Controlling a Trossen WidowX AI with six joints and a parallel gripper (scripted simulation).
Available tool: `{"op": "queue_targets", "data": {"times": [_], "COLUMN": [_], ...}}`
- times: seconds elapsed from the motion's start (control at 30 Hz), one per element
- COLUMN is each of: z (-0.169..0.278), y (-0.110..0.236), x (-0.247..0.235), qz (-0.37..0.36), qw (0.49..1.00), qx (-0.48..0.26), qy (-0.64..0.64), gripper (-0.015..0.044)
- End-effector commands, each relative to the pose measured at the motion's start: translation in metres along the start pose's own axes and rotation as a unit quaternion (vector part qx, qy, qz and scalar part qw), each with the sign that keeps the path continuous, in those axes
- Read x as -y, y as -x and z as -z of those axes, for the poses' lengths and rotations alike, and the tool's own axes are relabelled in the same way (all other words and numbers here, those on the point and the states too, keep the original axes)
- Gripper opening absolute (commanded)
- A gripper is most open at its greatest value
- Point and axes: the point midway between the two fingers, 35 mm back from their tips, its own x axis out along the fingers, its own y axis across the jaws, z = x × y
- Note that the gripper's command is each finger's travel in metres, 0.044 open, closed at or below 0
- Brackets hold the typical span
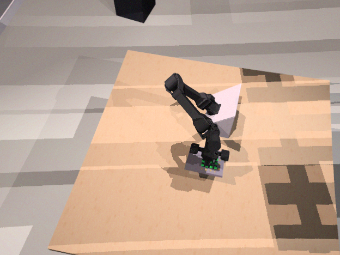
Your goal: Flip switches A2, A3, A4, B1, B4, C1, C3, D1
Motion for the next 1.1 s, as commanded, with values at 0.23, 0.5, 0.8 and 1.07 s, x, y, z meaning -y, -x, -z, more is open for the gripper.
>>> {"op": "queue_targets", "data": {"times": [0.23,0.5,0.8,1.07], "z": [0.001,0.003,0.003,0.001], "y": [-0.002,0.063,0.063,0.028], "x": [-0.001,-0.001,0.021,0.021], "qz": [-0.002,-0.003,-0.003,-0.002], "qw": [1.000,1.000,1.000,1.000], "qx": [-0.001,0.011,0.011,-0.001], "qy": [0.003,0.003,0.004,0.004], "gripper": [0.0000,0.0000,0.0000,0.0000]}}
